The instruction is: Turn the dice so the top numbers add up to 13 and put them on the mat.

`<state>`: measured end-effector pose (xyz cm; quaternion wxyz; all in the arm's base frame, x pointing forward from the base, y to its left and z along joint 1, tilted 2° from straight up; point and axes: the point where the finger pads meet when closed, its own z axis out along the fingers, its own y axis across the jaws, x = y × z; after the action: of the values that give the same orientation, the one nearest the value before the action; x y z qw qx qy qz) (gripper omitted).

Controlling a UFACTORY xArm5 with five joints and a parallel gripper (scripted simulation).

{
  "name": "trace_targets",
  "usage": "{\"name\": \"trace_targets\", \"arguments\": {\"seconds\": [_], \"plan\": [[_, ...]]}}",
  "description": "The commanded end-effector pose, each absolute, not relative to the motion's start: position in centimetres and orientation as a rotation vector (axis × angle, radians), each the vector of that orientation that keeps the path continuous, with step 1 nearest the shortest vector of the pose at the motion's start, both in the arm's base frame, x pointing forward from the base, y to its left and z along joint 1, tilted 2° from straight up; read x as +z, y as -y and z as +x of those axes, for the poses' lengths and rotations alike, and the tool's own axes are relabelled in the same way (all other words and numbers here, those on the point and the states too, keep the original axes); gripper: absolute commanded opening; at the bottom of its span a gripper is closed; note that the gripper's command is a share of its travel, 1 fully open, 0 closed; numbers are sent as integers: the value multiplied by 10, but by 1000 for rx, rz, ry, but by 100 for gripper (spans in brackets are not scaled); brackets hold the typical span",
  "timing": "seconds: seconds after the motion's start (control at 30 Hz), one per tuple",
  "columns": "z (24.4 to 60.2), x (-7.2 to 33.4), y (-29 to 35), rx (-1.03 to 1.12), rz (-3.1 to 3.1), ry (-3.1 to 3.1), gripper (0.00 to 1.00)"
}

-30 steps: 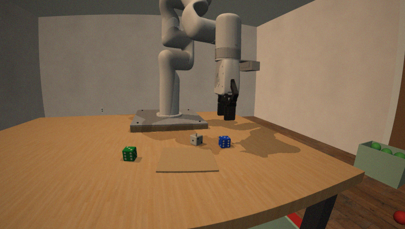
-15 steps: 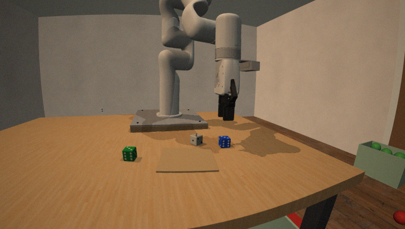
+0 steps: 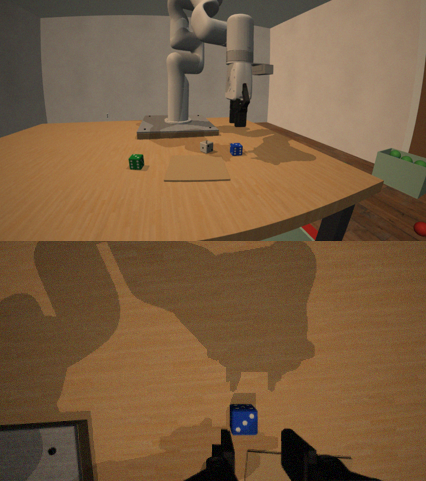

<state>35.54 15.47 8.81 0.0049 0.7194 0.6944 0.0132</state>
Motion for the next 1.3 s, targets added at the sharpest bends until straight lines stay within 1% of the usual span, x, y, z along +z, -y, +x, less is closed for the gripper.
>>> {"name": "trace_targets", "arguments": {"seconds": [0.0, 0.53, 1.27], "plan": [[357, 89, -155, 46, 2252, -2174, 47], [357, 84, -155, 47, 2252, -2174, 47], [358, 55, -155, 46, 2252, -2174, 47]]}}
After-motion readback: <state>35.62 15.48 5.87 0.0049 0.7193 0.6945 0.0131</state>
